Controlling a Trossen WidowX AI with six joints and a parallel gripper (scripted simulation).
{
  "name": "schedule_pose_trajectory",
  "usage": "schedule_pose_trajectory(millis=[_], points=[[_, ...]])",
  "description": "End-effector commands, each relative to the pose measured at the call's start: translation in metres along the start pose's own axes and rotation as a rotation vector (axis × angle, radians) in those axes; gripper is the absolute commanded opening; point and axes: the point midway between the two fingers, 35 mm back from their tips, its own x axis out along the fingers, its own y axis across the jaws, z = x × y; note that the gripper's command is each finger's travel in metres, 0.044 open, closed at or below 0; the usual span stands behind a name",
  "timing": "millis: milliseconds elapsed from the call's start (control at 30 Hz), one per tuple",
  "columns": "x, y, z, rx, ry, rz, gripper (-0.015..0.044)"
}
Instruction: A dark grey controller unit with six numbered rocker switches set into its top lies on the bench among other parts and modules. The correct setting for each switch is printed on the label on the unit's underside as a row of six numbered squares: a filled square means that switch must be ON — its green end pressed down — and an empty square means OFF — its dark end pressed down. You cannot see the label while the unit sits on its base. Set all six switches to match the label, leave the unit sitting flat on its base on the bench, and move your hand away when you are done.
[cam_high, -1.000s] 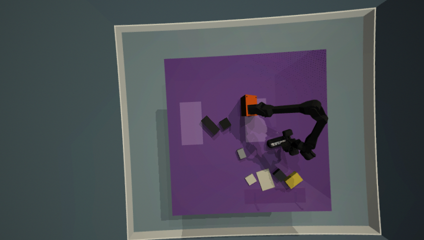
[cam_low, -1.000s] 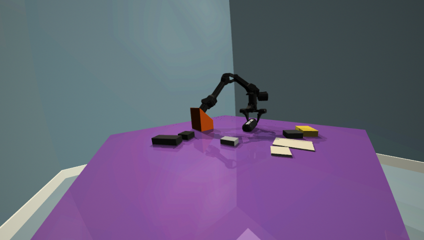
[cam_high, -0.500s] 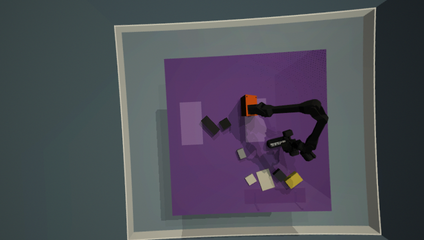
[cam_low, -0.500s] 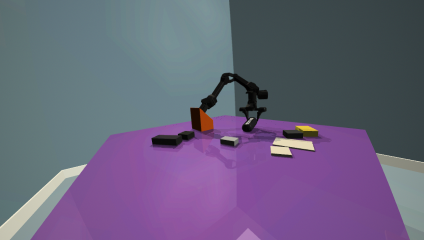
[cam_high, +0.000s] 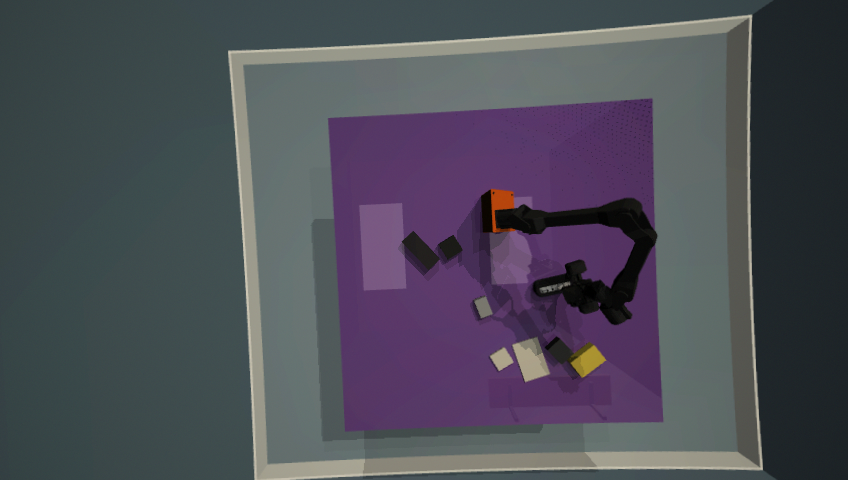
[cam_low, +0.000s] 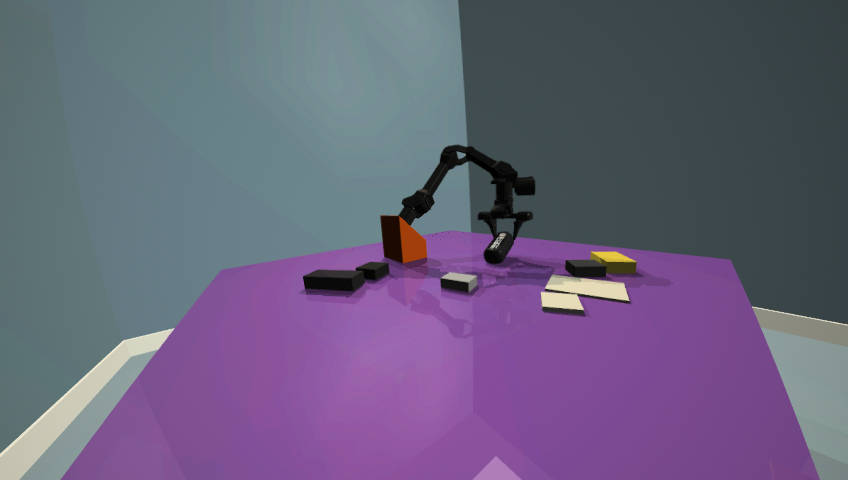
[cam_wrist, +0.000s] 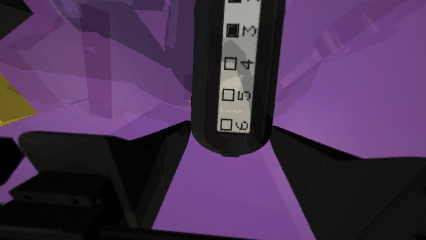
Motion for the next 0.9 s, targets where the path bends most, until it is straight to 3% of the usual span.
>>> schedule_pose_trajectory(millis=[0, 867], points=[[-0.005, 0.002, 0.002, -0.002, -0.003, 0.008, 0.0335], [-0.021, 0.001, 0.016, -0.002, -0.005, 0.008, 0.0335]])
